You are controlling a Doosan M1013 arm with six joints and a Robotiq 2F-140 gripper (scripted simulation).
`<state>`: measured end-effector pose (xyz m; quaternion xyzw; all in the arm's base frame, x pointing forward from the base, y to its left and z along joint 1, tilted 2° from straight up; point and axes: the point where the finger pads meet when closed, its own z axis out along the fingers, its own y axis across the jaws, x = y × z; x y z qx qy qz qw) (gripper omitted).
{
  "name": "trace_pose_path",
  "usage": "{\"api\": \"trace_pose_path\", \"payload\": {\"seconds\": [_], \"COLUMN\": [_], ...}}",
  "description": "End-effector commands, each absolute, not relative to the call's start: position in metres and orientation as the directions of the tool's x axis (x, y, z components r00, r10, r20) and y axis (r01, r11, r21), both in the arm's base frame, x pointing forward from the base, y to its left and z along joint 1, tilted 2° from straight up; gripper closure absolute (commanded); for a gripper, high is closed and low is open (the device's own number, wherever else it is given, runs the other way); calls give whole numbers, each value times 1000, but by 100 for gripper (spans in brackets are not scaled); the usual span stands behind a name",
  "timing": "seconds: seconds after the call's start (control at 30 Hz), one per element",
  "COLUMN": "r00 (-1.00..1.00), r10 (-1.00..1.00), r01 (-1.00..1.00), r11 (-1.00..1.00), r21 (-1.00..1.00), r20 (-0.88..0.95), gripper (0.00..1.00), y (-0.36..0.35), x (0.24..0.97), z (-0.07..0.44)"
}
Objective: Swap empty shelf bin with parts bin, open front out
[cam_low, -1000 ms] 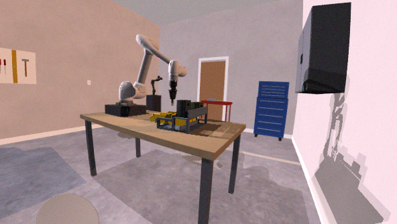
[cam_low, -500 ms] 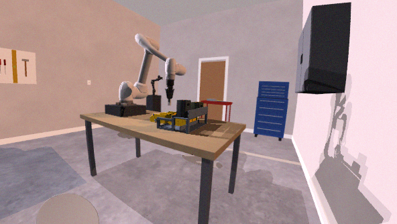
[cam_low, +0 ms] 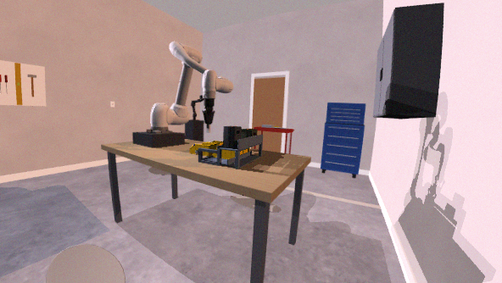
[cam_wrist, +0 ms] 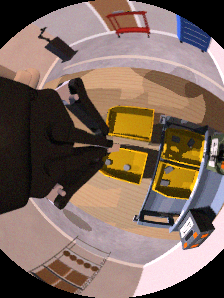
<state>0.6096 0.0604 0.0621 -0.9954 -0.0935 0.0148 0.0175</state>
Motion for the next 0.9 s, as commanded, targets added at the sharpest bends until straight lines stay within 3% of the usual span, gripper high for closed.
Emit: {"api": "trace_pose_path", "payload": {"seconds": [0.0,0.33,0.37,0.87], "r00": [981,981,981,981], "r10": [191,191,191,191], "r01": [190,190,190,190], "r11": [-981,-981,-981,-981], "r21": [-33,-33,-33,-33], "r20": [-24,-24,-24,-24], "gripper": [90,90,76,76], "y": [55,55,55,55], "x": [610,610,610,610], "z": [66,66,66,66]}}
